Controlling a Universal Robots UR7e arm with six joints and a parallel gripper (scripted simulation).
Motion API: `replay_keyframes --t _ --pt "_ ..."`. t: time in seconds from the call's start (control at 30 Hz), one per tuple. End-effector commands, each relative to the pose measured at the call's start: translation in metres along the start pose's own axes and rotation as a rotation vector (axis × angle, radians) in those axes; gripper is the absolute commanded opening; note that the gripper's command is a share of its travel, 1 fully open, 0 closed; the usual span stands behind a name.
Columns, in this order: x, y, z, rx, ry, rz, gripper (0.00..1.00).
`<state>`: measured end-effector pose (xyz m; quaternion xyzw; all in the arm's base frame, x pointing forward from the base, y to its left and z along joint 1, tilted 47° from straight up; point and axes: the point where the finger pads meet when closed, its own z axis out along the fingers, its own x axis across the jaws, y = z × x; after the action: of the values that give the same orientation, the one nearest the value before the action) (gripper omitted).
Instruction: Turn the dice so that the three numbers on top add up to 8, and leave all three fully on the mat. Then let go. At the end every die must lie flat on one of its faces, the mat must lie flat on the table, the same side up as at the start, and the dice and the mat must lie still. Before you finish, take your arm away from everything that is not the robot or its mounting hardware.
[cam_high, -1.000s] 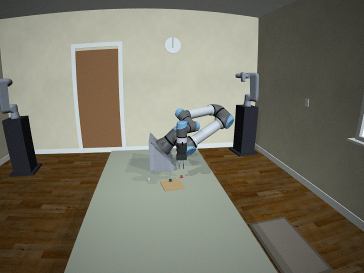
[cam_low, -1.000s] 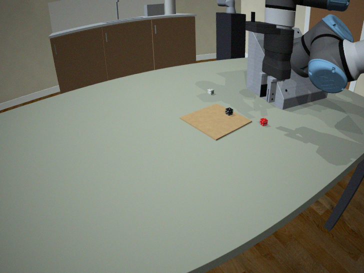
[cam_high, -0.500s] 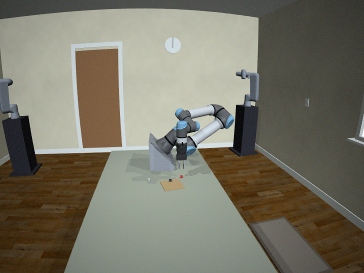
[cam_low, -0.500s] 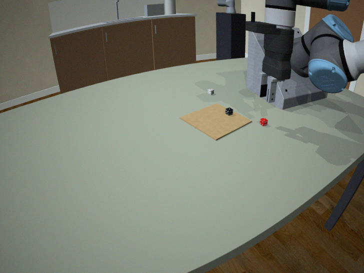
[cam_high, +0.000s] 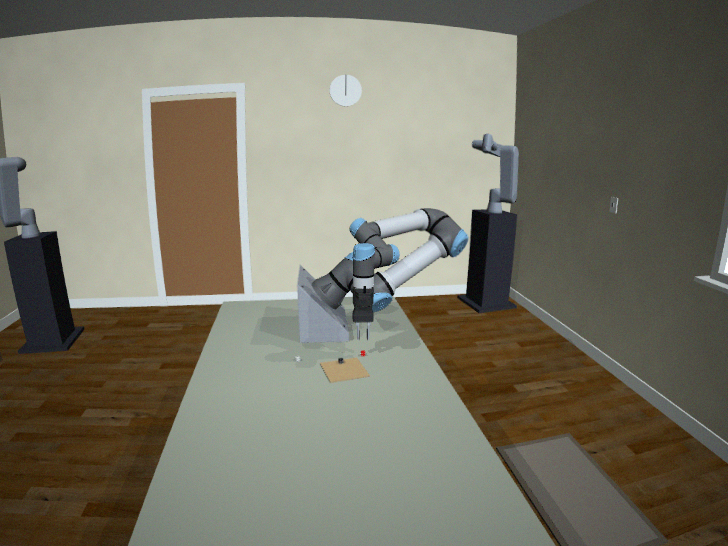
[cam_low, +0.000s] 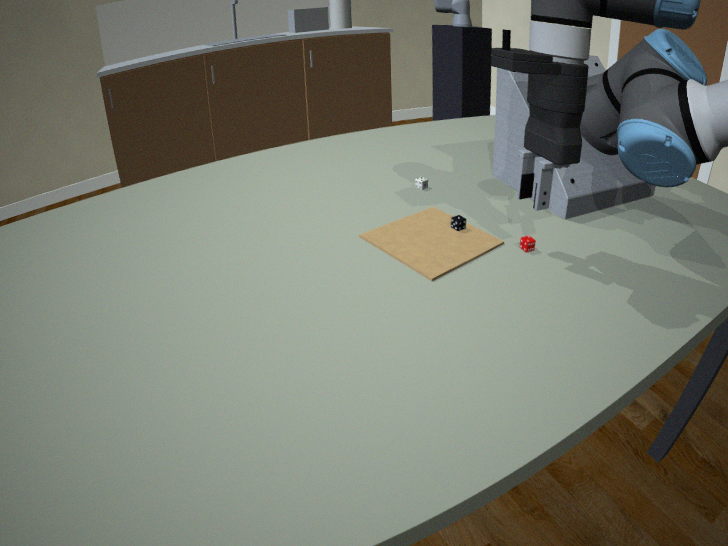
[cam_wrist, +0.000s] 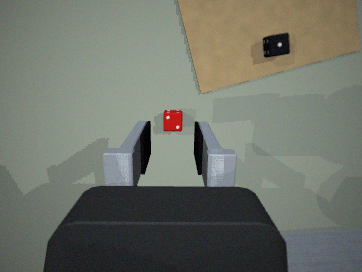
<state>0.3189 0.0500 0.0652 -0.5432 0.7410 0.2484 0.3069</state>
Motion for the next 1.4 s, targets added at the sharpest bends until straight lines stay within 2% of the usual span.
replay_keyframes --t 0.0,0.77,1.37 --pt "0.0 0.001 0.01 -0.002 -0.002 0.002 0.64" --pt "0.0 0.001 0.04 -0.002 -0.002 0.002 0.64" --pt "0.0 0.001 0.045 -0.002 -0.002 0.002 0.64"
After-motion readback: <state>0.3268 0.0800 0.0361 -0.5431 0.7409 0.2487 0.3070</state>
